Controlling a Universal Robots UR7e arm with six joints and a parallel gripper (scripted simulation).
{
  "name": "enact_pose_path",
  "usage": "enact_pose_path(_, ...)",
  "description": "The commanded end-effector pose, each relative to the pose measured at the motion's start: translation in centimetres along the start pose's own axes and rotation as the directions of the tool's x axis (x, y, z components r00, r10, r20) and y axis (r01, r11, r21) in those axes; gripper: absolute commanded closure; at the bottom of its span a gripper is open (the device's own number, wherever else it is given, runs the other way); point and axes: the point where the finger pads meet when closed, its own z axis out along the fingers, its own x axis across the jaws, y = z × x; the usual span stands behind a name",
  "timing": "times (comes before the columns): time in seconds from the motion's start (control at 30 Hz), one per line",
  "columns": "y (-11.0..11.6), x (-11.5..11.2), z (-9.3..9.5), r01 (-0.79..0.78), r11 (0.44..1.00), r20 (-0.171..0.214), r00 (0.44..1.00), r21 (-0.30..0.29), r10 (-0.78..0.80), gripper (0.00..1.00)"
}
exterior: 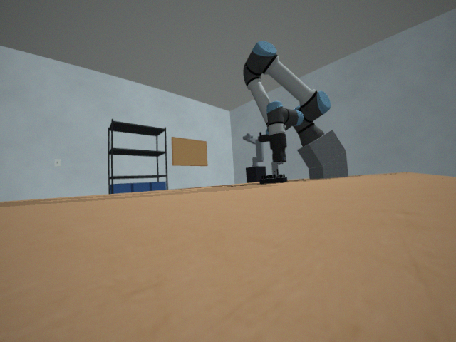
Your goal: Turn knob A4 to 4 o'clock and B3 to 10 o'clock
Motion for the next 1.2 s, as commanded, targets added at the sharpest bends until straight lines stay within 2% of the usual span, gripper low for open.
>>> enact_pose_path(0.0,-0.01,-0.03,-0.03,0.051,0.999,0.002,0.999,0.000,-0.051,0.70)
enact_pose_path(0.57,-0.01,-0.03,-0.03,0.141,0.990,0.002,0.990,0.000,-0.141,0.70)
enact_pose_path(1.17,-0.01,-0.03,-0.03,0.155,0.988,0.002,0.988,0.000,-0.155,0.70)
